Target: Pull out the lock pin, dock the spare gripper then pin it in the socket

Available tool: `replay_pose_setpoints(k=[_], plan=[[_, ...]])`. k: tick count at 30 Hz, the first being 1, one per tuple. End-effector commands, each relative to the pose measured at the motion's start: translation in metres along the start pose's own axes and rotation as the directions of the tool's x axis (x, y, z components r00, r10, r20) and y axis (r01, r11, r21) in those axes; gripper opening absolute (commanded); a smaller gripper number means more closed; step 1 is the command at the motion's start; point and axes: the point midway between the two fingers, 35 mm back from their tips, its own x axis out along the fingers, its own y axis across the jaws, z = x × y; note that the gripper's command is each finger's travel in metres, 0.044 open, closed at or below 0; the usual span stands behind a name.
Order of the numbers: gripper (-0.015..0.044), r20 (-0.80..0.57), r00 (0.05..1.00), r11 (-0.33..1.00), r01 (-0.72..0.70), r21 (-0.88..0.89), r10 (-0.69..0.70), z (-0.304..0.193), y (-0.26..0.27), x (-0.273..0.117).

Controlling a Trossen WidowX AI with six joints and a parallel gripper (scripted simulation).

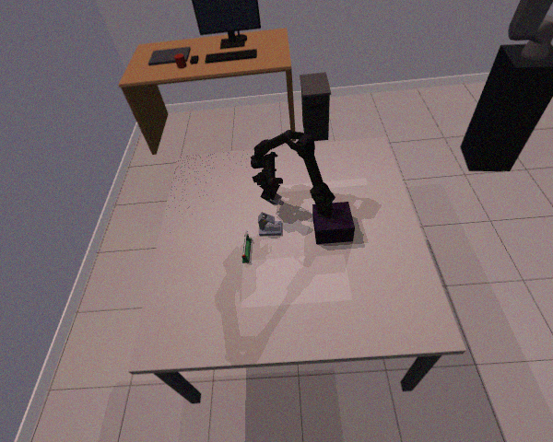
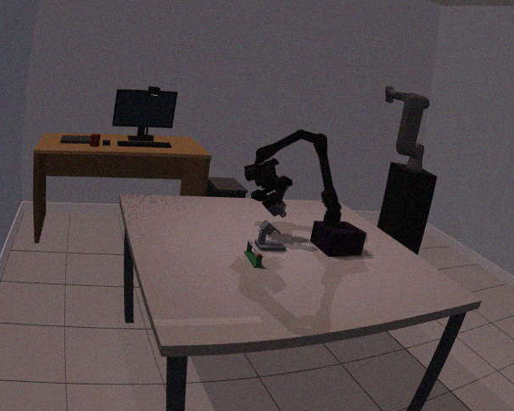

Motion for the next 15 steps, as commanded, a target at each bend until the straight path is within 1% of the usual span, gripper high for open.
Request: replay_pose_setpoints(k=[1,8,15], plan=[[0.0,0.032,0.999,0.996,-0.007,-0.086,0.01,0.002,0.006,0.001],[0.0,0.072,0.997,0.968,-0.008,-0.253,0.027,0.001,0.015,0.005],[0.0,0.113,0.993,0.912,0.007,-0.411,0.043,0.0,0.024,0.009]])
